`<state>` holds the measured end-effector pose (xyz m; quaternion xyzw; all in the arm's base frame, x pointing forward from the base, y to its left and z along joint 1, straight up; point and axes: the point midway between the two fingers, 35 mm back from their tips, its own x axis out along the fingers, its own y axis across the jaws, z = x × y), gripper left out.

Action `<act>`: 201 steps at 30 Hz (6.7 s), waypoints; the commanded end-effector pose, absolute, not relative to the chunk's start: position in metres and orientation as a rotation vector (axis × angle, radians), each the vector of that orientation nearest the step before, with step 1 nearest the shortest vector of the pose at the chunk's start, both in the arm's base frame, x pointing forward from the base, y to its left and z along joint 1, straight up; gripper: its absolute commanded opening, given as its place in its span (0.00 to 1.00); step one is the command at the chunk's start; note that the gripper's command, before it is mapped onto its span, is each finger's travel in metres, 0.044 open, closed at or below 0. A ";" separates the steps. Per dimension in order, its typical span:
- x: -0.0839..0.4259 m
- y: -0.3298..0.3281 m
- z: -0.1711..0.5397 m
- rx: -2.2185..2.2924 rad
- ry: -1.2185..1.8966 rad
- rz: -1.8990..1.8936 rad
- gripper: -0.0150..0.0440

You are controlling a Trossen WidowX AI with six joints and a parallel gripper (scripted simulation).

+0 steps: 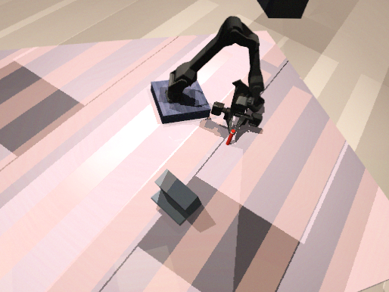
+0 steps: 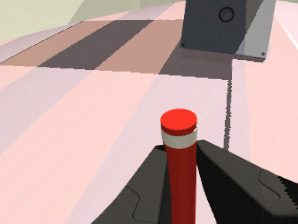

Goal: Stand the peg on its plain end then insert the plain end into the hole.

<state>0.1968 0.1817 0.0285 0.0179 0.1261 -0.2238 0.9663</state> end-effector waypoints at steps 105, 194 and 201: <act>0.212 0.149 0.111 0.259 1.308 -0.598 1.00; 0.227 0.165 0.035 0.407 1.513 -0.383 0.30; 0.227 0.165 0.039 0.407 1.514 -0.383 0.25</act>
